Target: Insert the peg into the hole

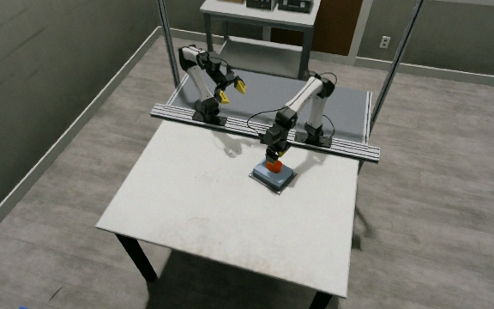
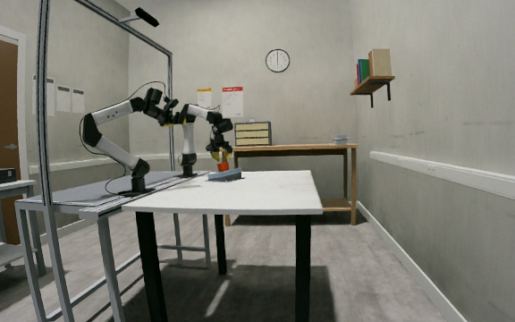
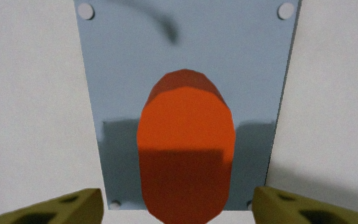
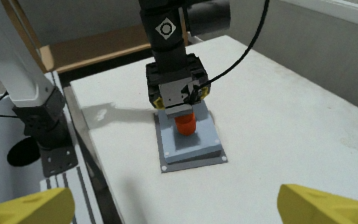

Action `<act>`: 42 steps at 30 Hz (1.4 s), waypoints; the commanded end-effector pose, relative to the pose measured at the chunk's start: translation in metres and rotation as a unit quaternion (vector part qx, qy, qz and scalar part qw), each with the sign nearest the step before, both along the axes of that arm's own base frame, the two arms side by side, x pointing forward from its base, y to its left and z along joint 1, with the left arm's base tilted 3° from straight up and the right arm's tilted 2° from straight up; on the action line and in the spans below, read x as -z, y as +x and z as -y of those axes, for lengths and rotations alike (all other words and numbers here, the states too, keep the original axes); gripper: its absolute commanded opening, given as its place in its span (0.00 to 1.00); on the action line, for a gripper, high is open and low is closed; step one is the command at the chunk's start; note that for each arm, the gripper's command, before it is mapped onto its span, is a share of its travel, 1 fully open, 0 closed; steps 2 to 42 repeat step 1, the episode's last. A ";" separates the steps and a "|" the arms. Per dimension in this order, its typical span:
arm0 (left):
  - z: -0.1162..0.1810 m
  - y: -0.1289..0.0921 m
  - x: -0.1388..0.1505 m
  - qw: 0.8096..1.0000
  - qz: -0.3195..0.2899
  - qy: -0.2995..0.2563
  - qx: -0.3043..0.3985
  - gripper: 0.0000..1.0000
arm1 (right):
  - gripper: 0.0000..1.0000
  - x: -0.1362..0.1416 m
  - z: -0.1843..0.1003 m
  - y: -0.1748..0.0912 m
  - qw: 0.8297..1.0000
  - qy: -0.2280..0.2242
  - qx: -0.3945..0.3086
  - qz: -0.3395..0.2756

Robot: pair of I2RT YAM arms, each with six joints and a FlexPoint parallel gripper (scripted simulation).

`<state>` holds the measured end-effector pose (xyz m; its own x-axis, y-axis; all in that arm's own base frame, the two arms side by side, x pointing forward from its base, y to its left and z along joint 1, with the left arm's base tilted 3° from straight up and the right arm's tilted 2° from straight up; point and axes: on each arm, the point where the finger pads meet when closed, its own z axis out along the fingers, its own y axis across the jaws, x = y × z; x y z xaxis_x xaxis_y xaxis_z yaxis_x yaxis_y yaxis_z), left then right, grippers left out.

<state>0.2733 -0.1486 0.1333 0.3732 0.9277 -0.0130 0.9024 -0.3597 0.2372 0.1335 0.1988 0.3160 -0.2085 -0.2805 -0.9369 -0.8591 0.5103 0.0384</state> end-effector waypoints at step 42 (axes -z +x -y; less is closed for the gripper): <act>-0.003 0.000 -0.006 1.000 0.002 -0.001 -0.001 0.70 | 1.00 0.002 0.001 0.000 1.000 -0.001 0.004 -0.003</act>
